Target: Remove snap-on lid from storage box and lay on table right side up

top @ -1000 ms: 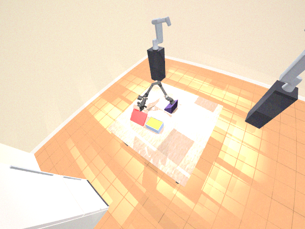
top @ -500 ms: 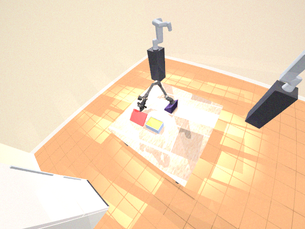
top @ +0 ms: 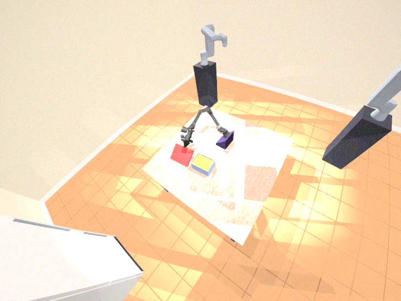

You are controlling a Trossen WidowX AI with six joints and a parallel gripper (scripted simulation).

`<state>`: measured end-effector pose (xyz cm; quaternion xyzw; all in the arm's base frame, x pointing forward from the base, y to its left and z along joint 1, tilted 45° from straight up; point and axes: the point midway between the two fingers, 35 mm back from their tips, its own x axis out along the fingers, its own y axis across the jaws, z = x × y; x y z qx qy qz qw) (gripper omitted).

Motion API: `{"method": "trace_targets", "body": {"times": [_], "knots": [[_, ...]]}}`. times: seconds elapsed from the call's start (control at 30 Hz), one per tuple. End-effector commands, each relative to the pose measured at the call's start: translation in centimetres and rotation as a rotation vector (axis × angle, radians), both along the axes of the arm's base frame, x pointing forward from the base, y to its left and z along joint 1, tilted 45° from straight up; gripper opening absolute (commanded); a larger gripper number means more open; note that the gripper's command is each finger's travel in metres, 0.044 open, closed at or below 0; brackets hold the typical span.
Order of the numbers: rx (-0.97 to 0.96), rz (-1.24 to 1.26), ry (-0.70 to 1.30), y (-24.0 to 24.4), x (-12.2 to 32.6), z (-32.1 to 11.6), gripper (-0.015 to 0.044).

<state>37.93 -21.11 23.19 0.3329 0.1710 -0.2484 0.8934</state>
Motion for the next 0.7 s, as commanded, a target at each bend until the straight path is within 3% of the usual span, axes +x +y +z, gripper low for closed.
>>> {"method": "trace_targets", "body": {"times": [0.0, 0.67], "knots": [[0.008, -0.021, 0.031, -0.9, -0.2, -1.5, 0.0000], [0.008, -0.021, 0.032, -2.1, -0.2, -2.6, 0.0000]]}}
